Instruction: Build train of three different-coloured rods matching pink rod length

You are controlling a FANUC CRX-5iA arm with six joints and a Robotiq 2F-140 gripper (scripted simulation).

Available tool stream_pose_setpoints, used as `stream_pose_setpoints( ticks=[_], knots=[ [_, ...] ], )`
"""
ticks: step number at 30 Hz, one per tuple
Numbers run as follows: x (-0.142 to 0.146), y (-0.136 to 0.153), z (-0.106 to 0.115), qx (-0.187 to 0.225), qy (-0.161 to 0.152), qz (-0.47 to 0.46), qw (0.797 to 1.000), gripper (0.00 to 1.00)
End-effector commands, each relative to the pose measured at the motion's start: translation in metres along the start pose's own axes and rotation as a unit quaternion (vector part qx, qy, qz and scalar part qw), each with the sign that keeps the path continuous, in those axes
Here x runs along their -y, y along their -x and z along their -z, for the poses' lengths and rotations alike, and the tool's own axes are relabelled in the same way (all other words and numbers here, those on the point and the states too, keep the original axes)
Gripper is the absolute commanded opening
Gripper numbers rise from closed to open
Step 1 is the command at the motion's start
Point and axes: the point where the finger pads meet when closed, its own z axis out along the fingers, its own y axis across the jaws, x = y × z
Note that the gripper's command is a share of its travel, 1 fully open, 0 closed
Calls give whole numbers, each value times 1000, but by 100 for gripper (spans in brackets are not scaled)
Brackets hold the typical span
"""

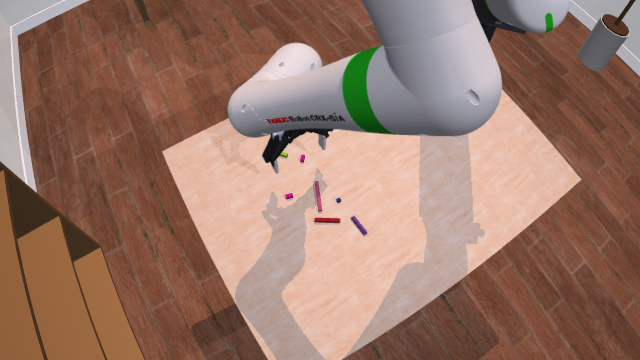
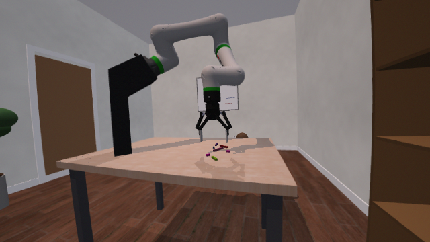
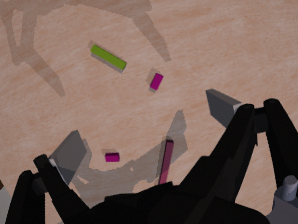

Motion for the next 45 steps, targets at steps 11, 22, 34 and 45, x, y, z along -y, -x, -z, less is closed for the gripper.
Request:
stream_pose_setpoints(
  ticks=[11,22,34,45],
  knots=[
    [0,2,0,0,0,-11,1000,100],
    [2,32,-2,-3,2,-159,987,100],
    [3,58,-3,-4,3,-286,958,100],
    [3,92,-4,-5,2,-437,899,100]
  ],
)
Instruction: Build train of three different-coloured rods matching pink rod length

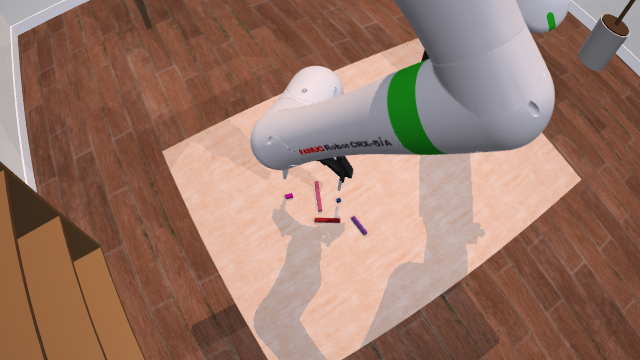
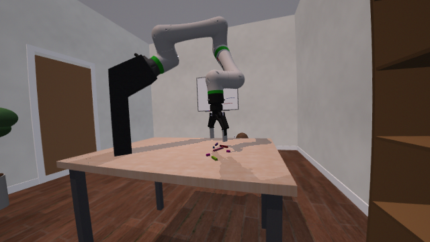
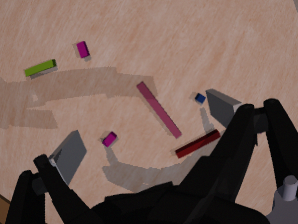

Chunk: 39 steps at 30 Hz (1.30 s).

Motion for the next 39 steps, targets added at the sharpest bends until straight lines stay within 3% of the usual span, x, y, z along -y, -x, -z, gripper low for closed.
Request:
stream_pose_setpoints(
  ticks=[1,12,28,39],
  knots=[
    [-11,11,0,-14,2,-83,996,100],
    [-31,31,1,-12,0,-217,976,100],
    [-57,56,3,-8,-1,-388,922,100],
    [-58,56,3,-8,-1,-392,920,100]
  ],
)
